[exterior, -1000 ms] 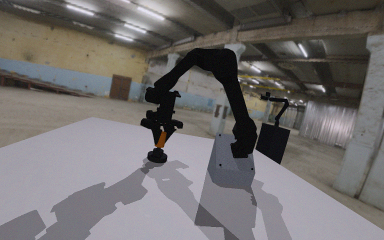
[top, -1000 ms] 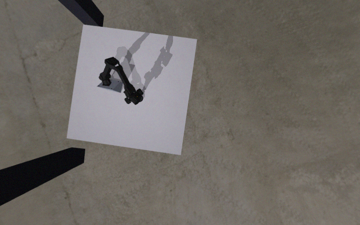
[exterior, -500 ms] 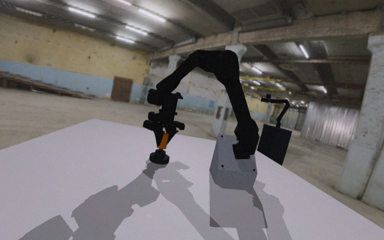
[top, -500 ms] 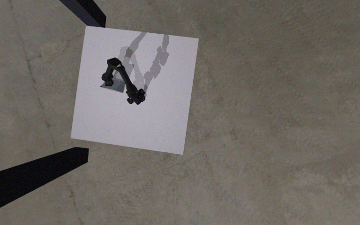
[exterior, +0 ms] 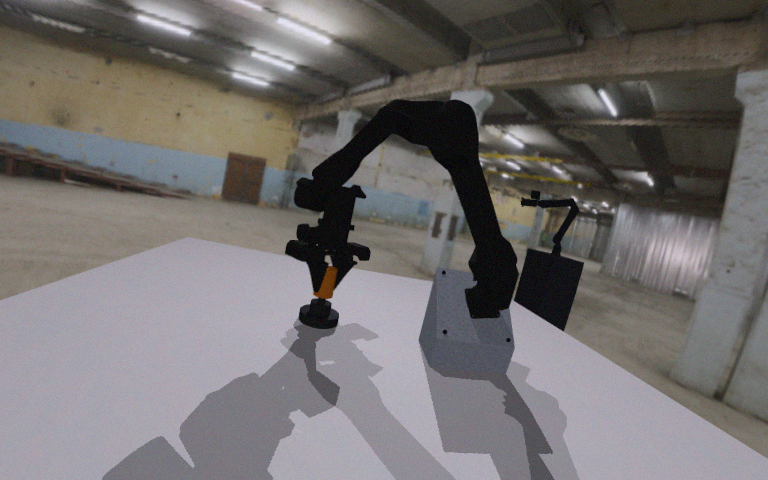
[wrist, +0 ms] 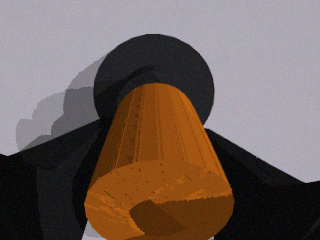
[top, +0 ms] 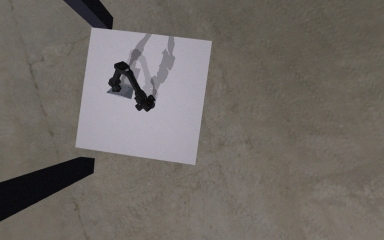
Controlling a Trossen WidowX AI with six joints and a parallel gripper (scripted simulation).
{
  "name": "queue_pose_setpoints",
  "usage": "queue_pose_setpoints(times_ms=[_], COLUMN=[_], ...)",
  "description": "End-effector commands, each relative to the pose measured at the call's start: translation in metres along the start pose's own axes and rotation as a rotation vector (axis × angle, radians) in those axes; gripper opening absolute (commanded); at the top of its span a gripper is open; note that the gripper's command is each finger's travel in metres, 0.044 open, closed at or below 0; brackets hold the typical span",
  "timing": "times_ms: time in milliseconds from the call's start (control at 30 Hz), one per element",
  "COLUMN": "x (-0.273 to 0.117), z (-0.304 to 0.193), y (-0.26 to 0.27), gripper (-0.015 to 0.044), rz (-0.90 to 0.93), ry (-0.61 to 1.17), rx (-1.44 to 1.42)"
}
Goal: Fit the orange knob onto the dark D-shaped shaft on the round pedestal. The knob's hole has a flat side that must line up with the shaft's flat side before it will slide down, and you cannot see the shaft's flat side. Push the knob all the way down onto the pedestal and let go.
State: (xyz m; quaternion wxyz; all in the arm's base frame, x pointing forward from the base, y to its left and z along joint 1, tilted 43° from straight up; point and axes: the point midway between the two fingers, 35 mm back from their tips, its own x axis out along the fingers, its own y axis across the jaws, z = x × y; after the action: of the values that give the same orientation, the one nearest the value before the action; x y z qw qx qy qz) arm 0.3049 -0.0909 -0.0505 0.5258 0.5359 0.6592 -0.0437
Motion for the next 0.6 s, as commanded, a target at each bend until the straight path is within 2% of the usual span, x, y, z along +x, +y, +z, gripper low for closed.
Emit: queue_pose_setpoints(times_ms=[0, 567], x=[0.0003, -0.008], z=[-0.0005, -0.0019], y=[0.0003, 0.0019], gripper=[0.0, 0.0], rz=[0.003, 0.003], ry=[0.002, 0.002], rx=[-0.037, 0.039])
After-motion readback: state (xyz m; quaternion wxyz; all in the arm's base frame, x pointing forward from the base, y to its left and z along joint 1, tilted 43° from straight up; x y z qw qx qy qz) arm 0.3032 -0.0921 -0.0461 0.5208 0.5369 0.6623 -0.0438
